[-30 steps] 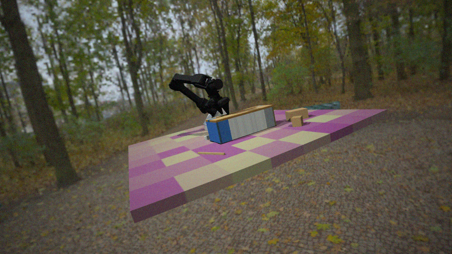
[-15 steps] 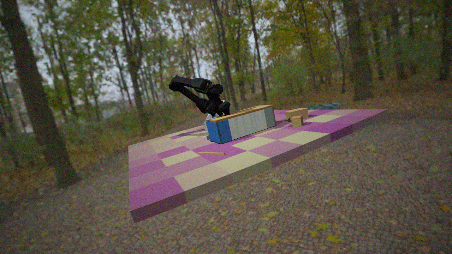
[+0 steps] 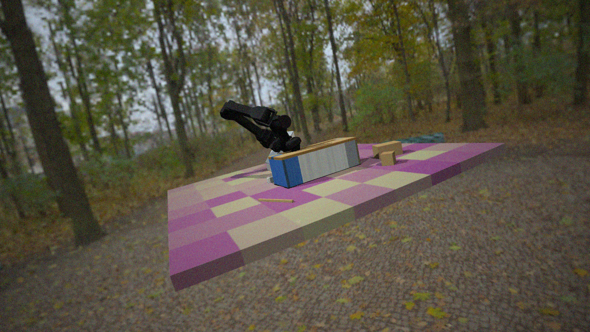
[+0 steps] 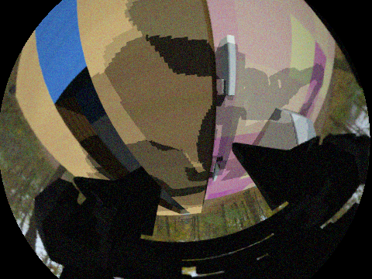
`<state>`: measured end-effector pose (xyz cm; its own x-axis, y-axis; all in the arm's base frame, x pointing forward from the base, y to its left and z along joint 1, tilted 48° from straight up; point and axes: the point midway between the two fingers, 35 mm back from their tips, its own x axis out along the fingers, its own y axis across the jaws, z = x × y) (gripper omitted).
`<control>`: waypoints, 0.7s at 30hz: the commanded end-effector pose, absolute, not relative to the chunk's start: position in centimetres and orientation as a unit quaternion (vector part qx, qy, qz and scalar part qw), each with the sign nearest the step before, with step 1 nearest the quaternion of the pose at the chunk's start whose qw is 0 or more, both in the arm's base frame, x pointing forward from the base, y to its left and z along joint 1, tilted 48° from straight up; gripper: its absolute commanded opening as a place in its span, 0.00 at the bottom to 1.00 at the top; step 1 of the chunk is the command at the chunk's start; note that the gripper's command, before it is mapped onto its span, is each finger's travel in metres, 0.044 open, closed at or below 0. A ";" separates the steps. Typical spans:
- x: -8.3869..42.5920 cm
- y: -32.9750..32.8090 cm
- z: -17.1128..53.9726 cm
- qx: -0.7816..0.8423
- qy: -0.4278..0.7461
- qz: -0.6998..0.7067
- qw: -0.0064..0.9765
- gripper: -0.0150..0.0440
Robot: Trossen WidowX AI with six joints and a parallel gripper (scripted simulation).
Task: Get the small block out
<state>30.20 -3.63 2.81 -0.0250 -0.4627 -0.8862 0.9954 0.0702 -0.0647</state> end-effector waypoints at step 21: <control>29.6 0.6 -1.8 0.335 0.399 -0.594 0.612 0.93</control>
